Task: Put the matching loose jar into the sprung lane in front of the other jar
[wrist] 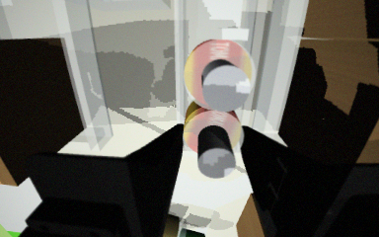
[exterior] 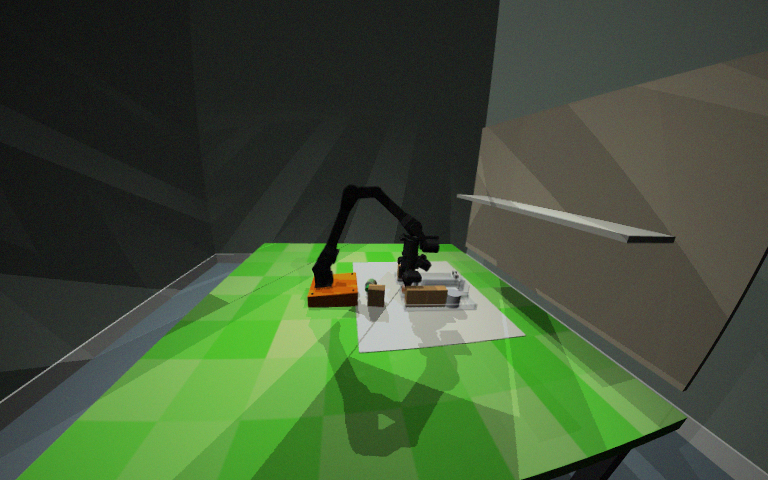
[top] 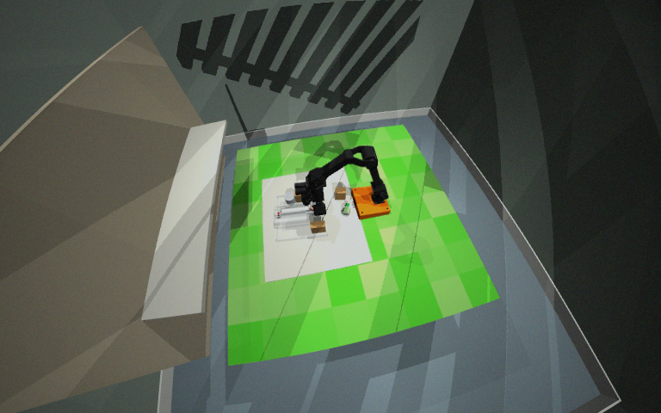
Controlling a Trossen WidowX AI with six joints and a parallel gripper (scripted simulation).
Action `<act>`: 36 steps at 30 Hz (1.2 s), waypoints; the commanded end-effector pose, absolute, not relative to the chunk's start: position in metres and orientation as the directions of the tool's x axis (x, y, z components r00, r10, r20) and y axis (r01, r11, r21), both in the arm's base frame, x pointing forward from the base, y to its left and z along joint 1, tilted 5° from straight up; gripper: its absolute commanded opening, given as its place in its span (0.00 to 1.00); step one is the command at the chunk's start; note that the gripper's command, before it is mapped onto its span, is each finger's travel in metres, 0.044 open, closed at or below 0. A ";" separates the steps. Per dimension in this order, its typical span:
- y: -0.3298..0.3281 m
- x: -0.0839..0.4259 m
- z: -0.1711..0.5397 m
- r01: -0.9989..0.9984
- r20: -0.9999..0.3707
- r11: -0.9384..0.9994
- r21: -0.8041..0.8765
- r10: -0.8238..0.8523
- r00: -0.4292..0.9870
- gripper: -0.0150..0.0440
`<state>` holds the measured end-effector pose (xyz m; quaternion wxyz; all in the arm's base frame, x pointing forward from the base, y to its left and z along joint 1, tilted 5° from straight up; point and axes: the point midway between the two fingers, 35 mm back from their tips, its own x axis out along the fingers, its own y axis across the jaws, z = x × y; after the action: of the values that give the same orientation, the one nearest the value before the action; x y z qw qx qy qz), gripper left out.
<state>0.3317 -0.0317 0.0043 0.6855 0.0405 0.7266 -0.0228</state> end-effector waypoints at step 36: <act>-0.031 0.326 0.004 0.089 -0.999 0.996 0.019 0.023 -0.045 0.25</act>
<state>0.3273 -0.0312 0.0047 0.6893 0.0396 0.7230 -0.0231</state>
